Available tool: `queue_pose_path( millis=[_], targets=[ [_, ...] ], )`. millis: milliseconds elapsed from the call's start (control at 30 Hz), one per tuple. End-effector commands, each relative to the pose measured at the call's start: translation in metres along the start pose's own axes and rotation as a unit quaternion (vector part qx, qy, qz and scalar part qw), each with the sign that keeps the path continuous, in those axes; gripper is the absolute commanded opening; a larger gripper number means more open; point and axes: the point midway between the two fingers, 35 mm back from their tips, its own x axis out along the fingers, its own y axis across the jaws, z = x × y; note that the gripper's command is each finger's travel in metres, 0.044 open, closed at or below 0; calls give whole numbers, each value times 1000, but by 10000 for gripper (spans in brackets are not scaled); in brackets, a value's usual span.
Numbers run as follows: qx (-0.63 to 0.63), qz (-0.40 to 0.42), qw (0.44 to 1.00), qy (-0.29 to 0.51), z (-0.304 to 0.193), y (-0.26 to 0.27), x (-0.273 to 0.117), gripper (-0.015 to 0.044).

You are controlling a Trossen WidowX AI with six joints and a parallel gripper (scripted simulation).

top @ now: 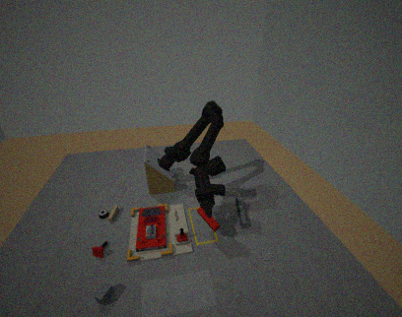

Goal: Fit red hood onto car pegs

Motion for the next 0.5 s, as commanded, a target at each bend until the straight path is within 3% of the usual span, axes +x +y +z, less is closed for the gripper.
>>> queue_pose_path(
  millis=[0,467],
  targets=[
    [-54,-2,999,1,0,0,0,0],
    [-263,-2,965,1,-2,6,2,0]
  ],
)
